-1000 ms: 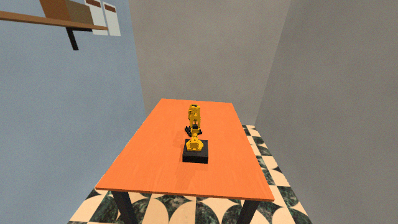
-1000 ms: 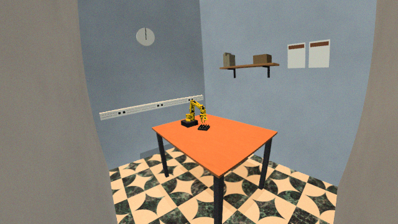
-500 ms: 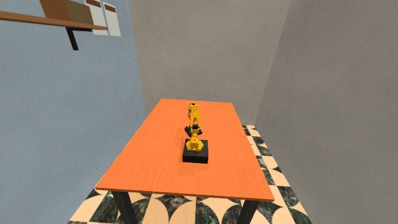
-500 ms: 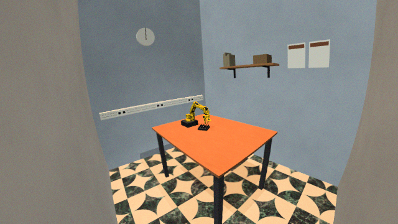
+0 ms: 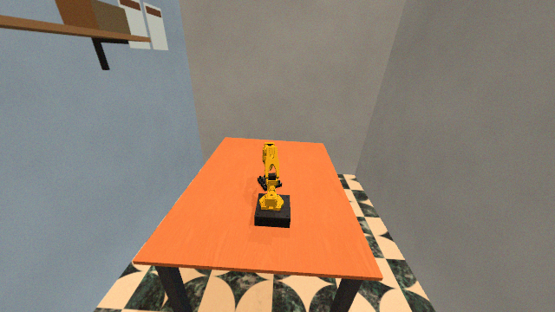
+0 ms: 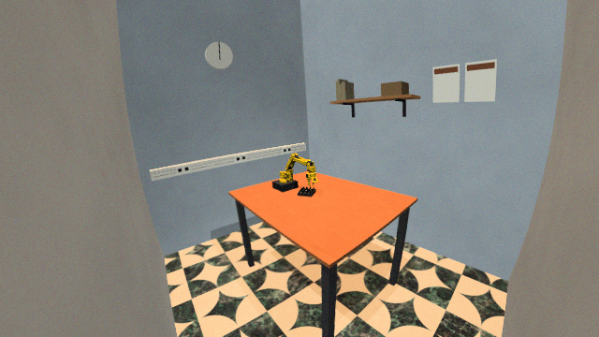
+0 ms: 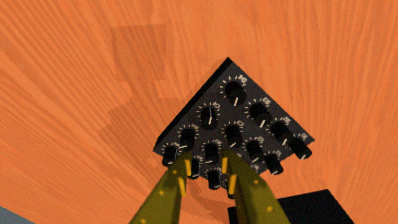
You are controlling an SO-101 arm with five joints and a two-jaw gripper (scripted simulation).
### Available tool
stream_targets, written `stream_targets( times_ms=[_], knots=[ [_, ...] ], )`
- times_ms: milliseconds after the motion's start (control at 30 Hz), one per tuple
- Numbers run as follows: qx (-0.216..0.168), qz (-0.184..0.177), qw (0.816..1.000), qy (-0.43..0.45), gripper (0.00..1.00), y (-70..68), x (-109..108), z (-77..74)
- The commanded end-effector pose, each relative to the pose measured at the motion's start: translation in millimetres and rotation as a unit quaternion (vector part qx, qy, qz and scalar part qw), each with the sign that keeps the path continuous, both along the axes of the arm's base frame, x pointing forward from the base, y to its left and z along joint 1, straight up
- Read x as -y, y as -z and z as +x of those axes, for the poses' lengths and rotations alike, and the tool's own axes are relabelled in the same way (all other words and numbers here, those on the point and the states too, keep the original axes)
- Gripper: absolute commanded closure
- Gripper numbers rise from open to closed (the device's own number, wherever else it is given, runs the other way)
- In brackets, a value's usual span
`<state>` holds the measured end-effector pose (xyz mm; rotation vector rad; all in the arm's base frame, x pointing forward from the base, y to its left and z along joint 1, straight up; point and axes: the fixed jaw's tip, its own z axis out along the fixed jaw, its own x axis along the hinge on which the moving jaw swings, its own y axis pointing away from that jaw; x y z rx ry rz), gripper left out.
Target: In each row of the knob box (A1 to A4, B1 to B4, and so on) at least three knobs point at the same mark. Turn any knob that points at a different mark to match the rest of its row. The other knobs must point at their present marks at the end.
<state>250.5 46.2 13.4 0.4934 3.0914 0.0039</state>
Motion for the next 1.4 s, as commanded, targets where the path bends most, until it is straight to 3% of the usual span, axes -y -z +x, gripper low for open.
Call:
stream_targets(
  times_ms=[0, 1367],
  knots=[
    [-0.005, 0.0, 1.0, 0.01, 0.9, 1.0, 2.7, -0.2],
    [-0.005, 0.0, 1.0, 0.01, 0.9, 16.0, 2.6, -0.2]
  ],
)
